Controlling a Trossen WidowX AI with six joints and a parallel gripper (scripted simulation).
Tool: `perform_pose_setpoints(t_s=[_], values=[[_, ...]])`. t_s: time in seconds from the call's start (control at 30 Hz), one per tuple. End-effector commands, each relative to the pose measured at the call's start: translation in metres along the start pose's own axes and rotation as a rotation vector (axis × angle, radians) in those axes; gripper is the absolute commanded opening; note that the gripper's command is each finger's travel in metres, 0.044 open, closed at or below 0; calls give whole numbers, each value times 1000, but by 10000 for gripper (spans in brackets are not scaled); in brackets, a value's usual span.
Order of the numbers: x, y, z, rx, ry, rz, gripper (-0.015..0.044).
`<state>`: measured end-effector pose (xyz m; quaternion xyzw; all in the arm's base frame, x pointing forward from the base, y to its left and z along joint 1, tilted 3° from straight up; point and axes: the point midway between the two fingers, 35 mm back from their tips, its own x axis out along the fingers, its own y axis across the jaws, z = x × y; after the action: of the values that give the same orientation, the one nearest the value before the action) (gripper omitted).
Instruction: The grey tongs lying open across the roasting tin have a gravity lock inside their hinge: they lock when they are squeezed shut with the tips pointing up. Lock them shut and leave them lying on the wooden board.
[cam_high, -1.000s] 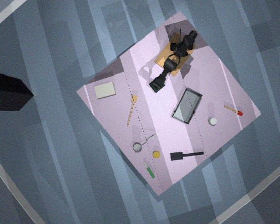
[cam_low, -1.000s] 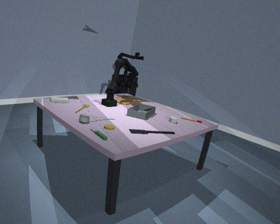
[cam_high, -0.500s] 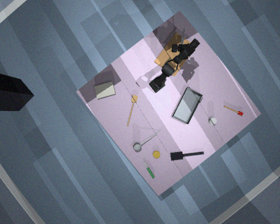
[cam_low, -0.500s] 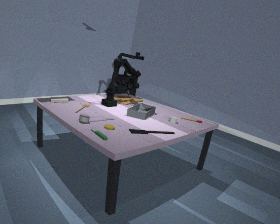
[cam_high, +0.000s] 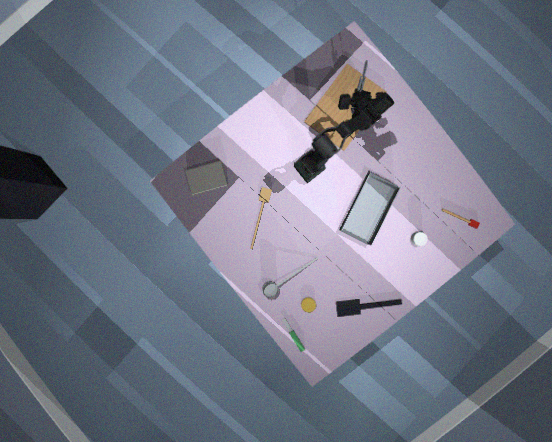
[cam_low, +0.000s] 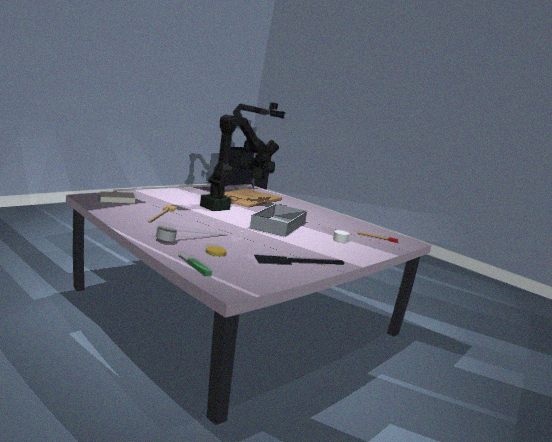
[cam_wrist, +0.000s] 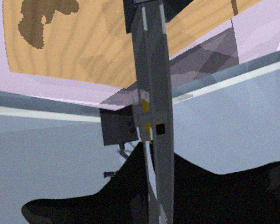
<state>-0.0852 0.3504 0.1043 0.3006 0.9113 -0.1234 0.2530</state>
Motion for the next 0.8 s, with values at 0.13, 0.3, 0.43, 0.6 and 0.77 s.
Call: perform_pose_setpoints(t_s=[0.13,0.3,0.43,0.6,0.77], values=[[-22,-13,-4,-62,173,-18,-150],[-24,-14,-4,-68,184,-19,-150],[-24,-14,-4,-68,184,-19,-150],[-24,-14,-4,-68,184,-19,-150],[-24,-14,-4,-68,184,-19,-150]])
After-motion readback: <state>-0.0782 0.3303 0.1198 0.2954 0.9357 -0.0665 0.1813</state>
